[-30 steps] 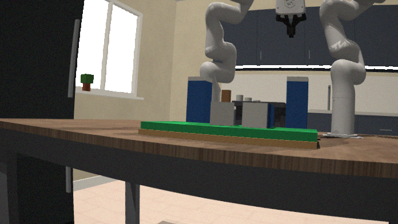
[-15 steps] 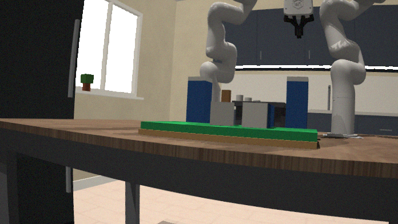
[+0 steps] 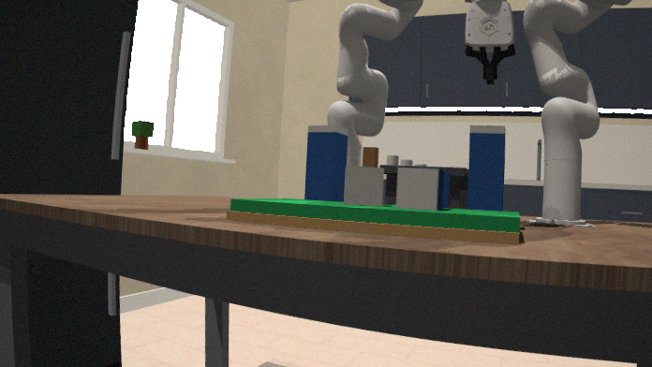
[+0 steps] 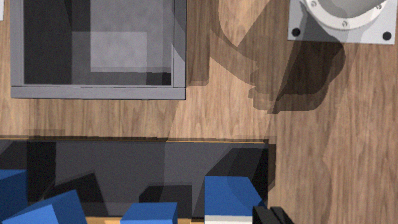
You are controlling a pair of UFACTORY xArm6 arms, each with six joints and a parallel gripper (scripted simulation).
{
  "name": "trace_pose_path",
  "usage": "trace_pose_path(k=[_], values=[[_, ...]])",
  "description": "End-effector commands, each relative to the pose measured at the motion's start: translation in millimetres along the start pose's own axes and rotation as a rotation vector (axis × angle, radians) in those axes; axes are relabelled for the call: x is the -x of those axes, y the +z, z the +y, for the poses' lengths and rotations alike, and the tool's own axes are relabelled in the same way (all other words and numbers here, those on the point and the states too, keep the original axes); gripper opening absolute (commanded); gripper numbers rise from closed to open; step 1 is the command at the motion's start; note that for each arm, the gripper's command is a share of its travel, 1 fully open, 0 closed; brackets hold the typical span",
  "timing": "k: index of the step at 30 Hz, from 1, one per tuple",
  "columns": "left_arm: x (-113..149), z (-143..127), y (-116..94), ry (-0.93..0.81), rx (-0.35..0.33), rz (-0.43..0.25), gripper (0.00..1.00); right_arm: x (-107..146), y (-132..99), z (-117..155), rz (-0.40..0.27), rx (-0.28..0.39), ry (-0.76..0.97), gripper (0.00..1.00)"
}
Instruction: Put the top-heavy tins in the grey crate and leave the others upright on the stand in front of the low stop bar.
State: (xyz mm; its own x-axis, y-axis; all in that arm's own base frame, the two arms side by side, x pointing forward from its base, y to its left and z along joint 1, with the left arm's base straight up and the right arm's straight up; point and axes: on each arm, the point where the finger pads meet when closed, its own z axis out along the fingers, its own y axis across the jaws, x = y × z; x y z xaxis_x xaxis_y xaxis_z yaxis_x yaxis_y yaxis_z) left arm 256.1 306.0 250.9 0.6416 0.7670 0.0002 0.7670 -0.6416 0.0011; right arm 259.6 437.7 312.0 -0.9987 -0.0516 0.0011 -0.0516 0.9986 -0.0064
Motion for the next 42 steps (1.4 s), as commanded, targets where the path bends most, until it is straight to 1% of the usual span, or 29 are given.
trace_pose_path(k=[1, 15, 17, 32, 34, 39, 42], values=[[-0.9, 0.0, -1.5, 0.000, 0.000, 0.004, 1.00, 0.5, 8.6, 1.2, -0.004, 0.007, 0.001, 0.00], [-0.9, 0.0, -1.5, 0.000, 0.000, 0.004, 1.00, 0.7, 64.2, 1.6, -0.004, 0.007, 0.001, 0.00], [-0.9, 0.0, -1.5, 0.000, 0.000, 0.004, 1.00, 0.7, 64.2, 1.6, -0.004, 0.007, 0.001, 0.00], [-0.9, 0.0, -1.5, 0.000, 0.000, 0.004, 1.00, 0.6, 123.9, 2.0, -0.005, 0.008, -0.001, 0.00], [-0.9, 0.0, -1.5, 0.000, 0.000, 0.004, 1.00, 0.6, 123.9, 2.0, -0.005, 0.008, -0.001, 0.00], [-0.9, 0.0, -1.5, 0.000, 0.000, 0.004, 1.00, 0.3, 142.1, 2.0, -0.004, 0.007, 0.000, 0.00], [-0.9, 0.0, -1.5, 0.000, 0.000, 0.004, 1.00, 0.3, 144.3, 2.0, -0.004, 0.007, 0.000, 0.00]])
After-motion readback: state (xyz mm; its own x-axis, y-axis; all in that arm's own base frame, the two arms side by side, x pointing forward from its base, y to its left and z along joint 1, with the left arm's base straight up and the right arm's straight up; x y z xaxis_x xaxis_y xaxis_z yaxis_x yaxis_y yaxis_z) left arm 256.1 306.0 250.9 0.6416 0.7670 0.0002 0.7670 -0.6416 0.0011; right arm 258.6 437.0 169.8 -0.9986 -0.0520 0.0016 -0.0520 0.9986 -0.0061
